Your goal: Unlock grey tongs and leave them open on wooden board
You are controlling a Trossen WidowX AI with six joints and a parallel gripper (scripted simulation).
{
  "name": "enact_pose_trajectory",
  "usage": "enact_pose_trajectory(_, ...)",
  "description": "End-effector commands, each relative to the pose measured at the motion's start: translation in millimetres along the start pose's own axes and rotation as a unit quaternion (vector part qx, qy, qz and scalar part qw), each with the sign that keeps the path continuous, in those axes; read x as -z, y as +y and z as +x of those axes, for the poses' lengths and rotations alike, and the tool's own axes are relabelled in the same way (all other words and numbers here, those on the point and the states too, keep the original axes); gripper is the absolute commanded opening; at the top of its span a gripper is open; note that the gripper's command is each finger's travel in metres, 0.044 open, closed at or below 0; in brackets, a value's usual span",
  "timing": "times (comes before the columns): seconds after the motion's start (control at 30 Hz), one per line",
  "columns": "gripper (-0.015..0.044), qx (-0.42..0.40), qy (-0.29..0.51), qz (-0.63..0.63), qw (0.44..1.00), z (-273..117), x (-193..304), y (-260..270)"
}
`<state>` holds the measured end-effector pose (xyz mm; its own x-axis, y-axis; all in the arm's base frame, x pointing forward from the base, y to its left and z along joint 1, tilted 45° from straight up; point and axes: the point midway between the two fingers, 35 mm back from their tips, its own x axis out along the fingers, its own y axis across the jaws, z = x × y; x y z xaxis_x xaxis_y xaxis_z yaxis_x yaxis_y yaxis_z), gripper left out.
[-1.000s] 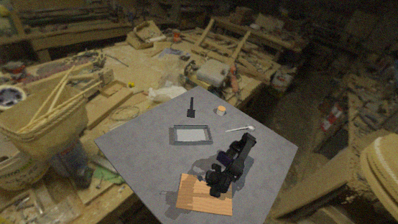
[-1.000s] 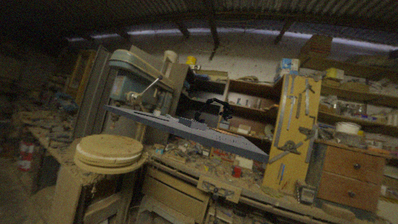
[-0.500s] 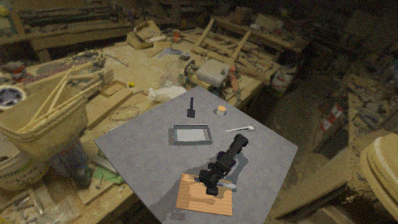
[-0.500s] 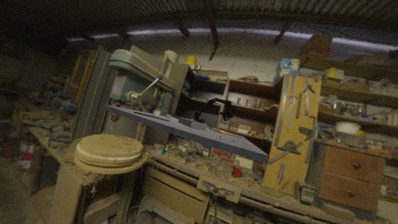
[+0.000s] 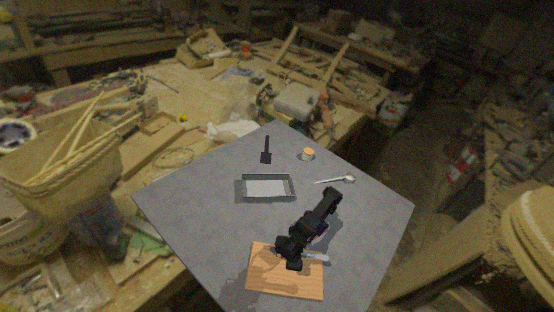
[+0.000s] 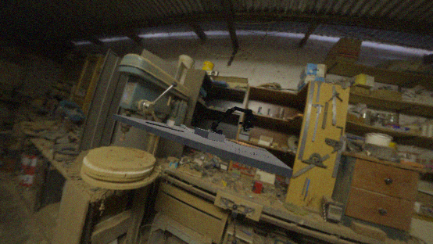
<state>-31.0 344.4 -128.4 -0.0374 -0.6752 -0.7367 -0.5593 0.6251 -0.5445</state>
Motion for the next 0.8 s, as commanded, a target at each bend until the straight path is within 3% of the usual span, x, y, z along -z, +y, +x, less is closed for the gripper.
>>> enact_pose_trajectory(0.0, -0.015, -0.005, 0.002, -0.002, 1.0, 2.5, 0.0, 2.2)
enact_pose_trajectory(0.77, -0.015, -0.005, 0.002, -0.002, 1.0, 39.9, -1.9, 6.9)
